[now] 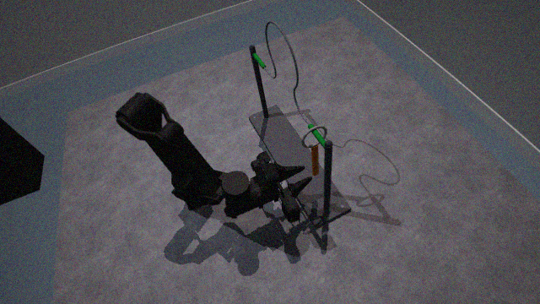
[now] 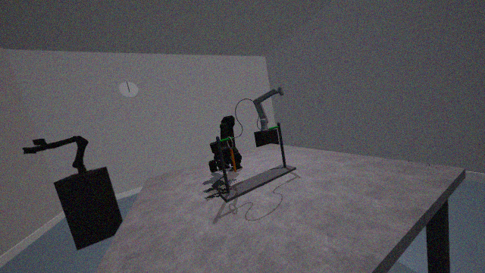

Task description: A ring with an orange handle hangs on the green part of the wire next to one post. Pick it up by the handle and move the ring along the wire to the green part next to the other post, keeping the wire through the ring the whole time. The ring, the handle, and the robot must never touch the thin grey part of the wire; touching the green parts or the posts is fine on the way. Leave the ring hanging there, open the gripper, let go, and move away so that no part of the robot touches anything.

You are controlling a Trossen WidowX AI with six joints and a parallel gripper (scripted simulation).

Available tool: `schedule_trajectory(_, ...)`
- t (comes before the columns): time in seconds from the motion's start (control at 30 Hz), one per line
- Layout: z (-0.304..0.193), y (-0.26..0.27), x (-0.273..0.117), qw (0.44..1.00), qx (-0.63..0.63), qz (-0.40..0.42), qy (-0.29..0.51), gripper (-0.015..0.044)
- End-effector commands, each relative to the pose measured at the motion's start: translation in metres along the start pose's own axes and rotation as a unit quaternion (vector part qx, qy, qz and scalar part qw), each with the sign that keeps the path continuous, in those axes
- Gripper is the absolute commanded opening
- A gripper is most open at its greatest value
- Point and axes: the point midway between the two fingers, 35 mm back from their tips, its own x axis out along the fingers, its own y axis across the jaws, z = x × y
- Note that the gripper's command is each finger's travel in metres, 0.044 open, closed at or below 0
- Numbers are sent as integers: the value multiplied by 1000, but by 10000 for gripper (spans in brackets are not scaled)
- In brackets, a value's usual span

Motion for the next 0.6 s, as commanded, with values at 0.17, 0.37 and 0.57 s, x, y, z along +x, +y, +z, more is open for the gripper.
schedule_trajectory(0.17,2,-2,14,1000,0,-2,-1,160)
schedule_trajectory(0.37,2,-2,23,1000,0,-2,-2,160)
schedule_trajectory(0.57,2,-2,33,1000,0,-2,-2,160)
